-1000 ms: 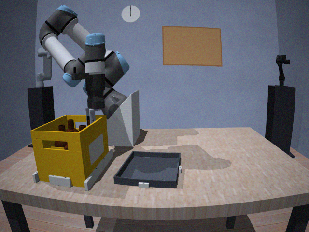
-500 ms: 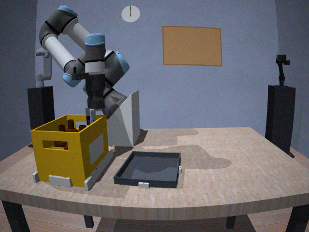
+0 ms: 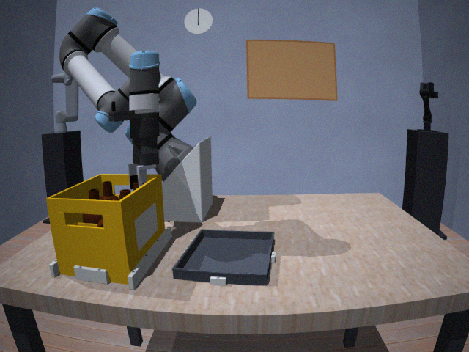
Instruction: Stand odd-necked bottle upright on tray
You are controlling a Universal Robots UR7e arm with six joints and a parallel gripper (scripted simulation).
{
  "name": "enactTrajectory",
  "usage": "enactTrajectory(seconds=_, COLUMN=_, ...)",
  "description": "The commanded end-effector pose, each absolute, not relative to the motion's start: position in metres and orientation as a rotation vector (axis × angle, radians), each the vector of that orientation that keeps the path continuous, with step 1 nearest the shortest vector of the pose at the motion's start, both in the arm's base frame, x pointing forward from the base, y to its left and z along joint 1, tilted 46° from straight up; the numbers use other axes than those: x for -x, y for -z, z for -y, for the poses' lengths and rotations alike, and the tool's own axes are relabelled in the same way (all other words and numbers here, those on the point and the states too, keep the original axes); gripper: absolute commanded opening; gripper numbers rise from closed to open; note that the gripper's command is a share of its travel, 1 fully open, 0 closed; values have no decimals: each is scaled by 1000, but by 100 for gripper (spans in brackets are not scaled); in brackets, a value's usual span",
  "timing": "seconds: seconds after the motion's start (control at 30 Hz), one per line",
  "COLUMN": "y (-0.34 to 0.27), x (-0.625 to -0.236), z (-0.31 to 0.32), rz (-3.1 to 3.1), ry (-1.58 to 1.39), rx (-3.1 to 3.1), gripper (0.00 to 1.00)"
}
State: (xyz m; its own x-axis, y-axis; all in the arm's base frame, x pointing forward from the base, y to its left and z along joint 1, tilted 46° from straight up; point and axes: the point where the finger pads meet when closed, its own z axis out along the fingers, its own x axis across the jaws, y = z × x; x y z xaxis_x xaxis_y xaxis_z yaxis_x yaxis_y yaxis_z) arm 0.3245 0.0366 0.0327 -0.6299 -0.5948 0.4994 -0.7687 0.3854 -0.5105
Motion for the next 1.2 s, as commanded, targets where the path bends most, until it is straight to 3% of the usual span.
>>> enactTrajectory(seconds=0.0, y=-33, x=-325, z=-37, rz=2411, ry=-1080, rx=-1211, gripper=100)
enactTrajectory(seconds=1.17, y=-52, x=-322, z=-56, rz=2411, ry=-1080, rx=-1211, gripper=100)
